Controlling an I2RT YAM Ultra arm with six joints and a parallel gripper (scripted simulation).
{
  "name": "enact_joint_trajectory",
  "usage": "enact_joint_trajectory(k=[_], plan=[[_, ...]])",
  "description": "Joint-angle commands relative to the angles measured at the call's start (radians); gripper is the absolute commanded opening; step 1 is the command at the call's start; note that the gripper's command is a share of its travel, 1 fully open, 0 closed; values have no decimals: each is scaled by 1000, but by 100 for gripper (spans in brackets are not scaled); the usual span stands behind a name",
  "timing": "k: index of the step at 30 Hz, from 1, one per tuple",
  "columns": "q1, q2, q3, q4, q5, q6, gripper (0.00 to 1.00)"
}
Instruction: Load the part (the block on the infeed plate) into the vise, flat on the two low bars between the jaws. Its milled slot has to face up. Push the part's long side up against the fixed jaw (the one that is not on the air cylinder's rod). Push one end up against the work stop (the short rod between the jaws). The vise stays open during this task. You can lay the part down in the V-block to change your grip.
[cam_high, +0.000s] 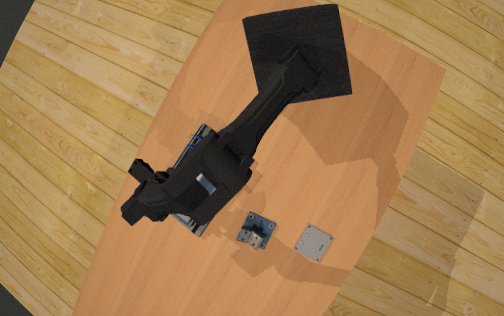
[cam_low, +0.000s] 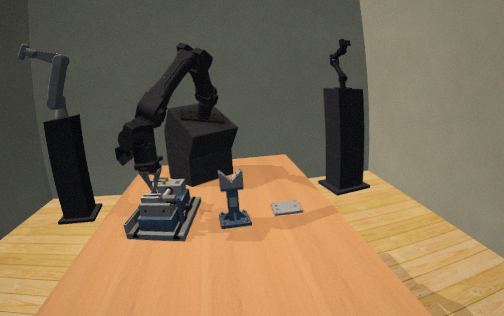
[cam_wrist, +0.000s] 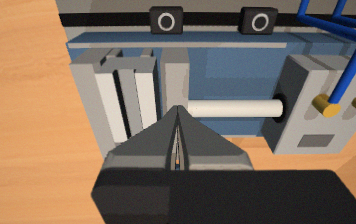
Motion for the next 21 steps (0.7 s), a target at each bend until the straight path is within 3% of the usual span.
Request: enact_joint_trajectory(k=[1, 21], plan=[[-19, -27, 30, -8, 12, -7, 0], [-16, 0, 30, 15, 12, -1, 0]])
